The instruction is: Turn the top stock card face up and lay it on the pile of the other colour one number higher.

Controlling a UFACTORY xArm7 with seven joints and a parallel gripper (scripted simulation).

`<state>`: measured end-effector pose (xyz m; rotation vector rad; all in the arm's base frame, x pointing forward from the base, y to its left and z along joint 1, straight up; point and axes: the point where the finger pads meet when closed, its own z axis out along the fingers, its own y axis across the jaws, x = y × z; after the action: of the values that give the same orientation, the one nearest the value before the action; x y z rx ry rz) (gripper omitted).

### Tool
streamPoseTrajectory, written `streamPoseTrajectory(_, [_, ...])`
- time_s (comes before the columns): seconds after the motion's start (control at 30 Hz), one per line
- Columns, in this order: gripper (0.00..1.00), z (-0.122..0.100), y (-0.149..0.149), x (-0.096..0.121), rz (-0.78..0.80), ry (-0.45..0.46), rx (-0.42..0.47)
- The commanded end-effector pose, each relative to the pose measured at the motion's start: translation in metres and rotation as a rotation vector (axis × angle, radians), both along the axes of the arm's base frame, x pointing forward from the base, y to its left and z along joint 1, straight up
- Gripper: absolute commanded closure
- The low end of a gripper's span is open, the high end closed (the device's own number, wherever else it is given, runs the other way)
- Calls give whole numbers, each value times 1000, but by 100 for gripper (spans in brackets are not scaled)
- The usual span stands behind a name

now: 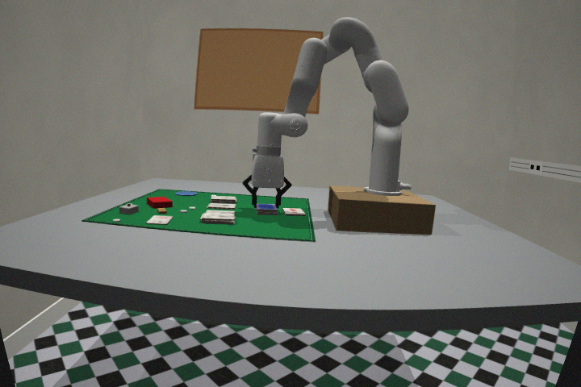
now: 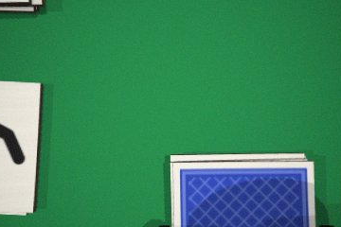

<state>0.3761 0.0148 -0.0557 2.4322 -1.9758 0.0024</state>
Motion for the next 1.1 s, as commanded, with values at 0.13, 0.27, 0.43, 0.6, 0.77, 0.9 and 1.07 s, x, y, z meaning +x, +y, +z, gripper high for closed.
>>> streamPoseTrajectory(0.13, [26,1,0,2,0,-4,0])
streamPoseTrajectory(0.27, [26,1,0,2,0,-4,0])
streamPoseTrajectory(0.43, [26,1,0,2,0,-4,0])
streamPoseTrajectory(0.6, [26,1,0,2,0,-4,0])
streamPoseTrajectory(0.77, [26,2,0,2,0,-4,0])
streamPoseTrajectory(0.9, [26,12,0,2,0,-4,0])
streamPoseTrajectory(1.07, [26,13,0,2,0,-4,0])
